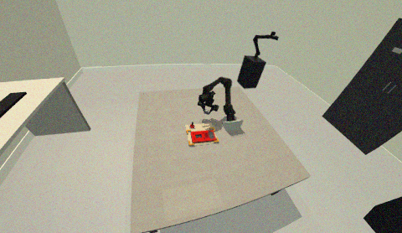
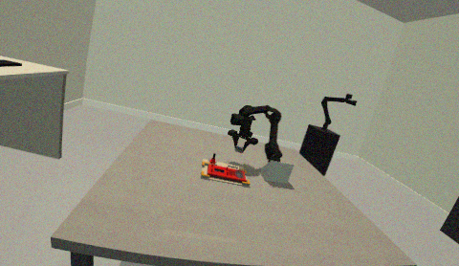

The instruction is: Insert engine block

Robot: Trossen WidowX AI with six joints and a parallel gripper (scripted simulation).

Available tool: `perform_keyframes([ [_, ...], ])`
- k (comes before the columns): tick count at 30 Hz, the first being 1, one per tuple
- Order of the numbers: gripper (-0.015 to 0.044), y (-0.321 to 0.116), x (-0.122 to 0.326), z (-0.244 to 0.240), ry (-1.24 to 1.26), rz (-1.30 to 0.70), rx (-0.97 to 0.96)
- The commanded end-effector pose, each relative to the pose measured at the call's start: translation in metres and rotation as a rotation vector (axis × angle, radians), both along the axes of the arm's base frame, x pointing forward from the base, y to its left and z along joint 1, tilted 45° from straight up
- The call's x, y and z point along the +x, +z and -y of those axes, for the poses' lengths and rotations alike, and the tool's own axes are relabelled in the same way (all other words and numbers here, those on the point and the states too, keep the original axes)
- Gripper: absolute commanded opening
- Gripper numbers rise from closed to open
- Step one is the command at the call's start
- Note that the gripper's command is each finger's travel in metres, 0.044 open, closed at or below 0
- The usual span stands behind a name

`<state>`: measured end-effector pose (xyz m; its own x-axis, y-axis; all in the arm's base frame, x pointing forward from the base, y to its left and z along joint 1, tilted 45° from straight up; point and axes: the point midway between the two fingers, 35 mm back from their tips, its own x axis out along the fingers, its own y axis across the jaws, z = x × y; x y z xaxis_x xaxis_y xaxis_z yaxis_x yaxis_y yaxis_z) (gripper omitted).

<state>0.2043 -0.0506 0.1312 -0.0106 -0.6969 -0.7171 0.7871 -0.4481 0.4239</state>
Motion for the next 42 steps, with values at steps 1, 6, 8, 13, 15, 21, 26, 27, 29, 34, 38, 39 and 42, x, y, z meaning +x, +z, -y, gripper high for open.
perform_keyframes([
  [1,0.0000,-0.005,0.000,0.006,0.003,0.000,-0.003],
  [6,0.0000,-0.012,0.000,0.013,0.003,0.000,-0.004],
  [8,0.0000,-0.015,0.000,0.016,0.003,0.000,-0.004],
  [13,0.0000,-0.021,0.000,0.022,0.003,0.000,-0.004],
  [15,0.0000,-0.024,0.000,0.025,0.003,0.001,-0.004],
  [21,0.0000,-0.032,-0.001,0.033,0.003,0.001,-0.005],
  [26,0.0000,-0.038,-0.001,0.039,0.003,0.001,-0.005],
  [27,0.0000,-0.040,-0.001,0.041,0.003,0.001,-0.005],
  [29,0.0000,-0.042,-0.001,0.043,0.003,0.001,-0.005],
  [34,0.0000,-0.049,-0.001,0.050,0.003,0.001,-0.006],
  [38,0.0000,-0.054,-0.001,0.055,0.003,0.001,-0.006],
  [39,0.0000,-0.055,-0.001,0.056,0.003,0.001,-0.006],
  [42,0.0000,-0.057,-0.001,0.059,0.003,0.001,-0.006],
])
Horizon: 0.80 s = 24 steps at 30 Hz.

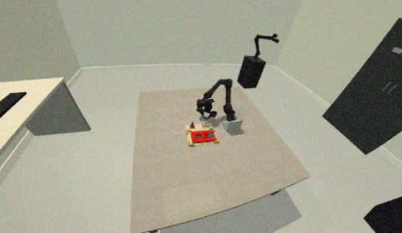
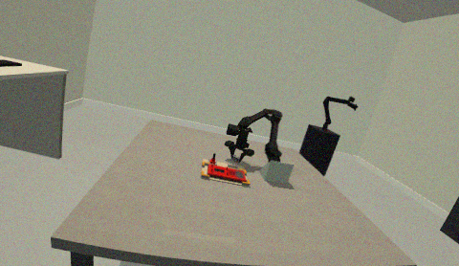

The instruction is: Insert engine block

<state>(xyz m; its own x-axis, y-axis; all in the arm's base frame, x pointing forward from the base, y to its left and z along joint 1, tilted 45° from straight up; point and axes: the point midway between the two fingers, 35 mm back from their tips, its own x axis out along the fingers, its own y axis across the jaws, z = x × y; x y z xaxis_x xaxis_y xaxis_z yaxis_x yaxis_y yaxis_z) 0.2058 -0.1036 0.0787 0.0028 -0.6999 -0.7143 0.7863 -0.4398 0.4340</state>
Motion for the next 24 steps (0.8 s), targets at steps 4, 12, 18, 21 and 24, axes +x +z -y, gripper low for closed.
perform_keyframes([
  [4,0.0000,-0.0065,-0.0025,0.0072,-0.005,-0.009,-0.002],
  [12,0.0000,-0.0109,-0.0026,0.0116,-0.005,-0.009,-0.003],
  [18,0.0105,-0.0063,0.0003,0.0051,0.016,-0.004,0.006],
  [21,0.0184,-0.0063,0.0003,0.0051,0.016,-0.004,0.006],
  [24,0.0263,-0.0063,0.0003,0.0051,0.016,-0.004,0.006],
])
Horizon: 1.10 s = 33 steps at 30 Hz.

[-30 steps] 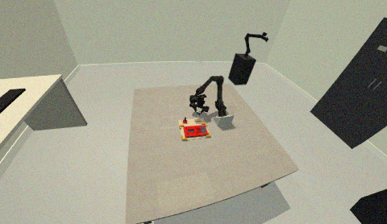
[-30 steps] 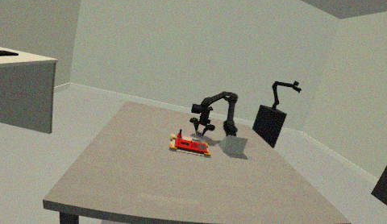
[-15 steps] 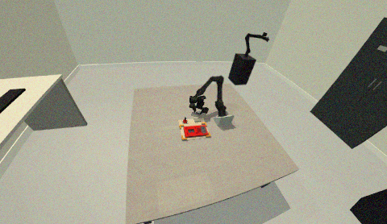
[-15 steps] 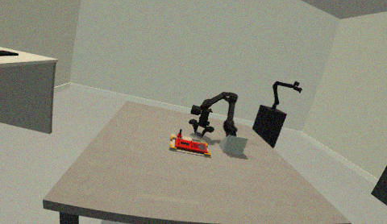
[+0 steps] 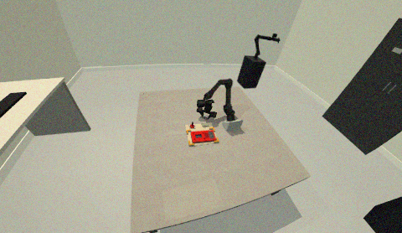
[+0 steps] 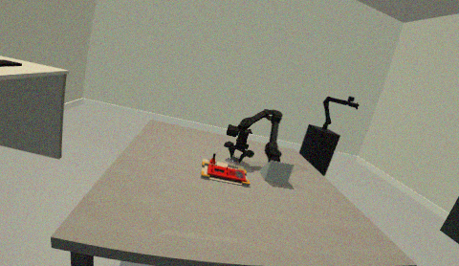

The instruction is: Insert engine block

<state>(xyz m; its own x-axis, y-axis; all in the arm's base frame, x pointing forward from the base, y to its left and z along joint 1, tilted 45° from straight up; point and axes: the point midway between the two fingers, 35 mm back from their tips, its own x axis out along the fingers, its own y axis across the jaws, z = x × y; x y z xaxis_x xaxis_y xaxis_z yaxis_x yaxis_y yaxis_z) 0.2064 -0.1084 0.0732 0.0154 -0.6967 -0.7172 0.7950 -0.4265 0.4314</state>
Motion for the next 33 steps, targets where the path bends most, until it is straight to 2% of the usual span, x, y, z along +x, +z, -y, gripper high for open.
perform_keyframes([
  [1,0.0289,-0.001,0.000,0.000,-0.003,-0.003,0.002],
  [7,0.0440,-0.001,0.000,0.000,-0.003,-0.003,0.002],
  [15,0.0440,0.005,0.004,-0.002,-0.011,0.003,-0.005],
  [25,0.0440,0.034,0.005,-0.031,-0.024,-0.008,-0.004],
  [33,0.0440,0.032,0.005,-0.028,-0.018,-0.009,-0.007],
])
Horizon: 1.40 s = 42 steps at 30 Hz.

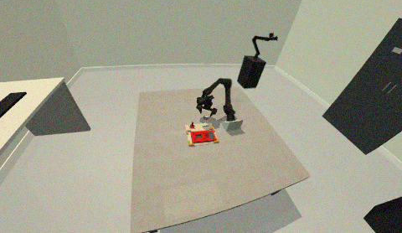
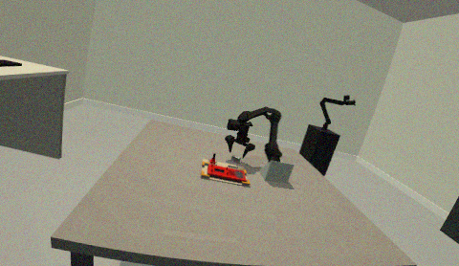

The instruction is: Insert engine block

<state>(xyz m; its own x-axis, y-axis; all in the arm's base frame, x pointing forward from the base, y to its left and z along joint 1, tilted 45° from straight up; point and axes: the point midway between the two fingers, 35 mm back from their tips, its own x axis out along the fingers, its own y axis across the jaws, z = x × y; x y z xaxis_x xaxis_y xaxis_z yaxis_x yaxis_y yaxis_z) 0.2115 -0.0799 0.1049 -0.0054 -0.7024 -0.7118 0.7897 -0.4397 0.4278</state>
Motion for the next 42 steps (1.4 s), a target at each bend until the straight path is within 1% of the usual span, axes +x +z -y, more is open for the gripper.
perform_keyframes([
  [1,0.0440,0.000,0.000,0.000,0.003,0.000,0.000],
  [8,0.0440,0.000,0.000,0.000,0.003,0.000,0.000],
  [12,0.0440,0.015,0.000,-0.015,0.001,-0.004,0.004],
  [18,0.0440,0.016,-0.003,-0.017,0.001,-0.005,0.004],
  [22,0.0440,0.006,-0.003,-0.007,0.001,-0.004,0.004],
  [42,0.0440,-0.014,-0.003,0.012,0.001,-0.004,0.004],
])
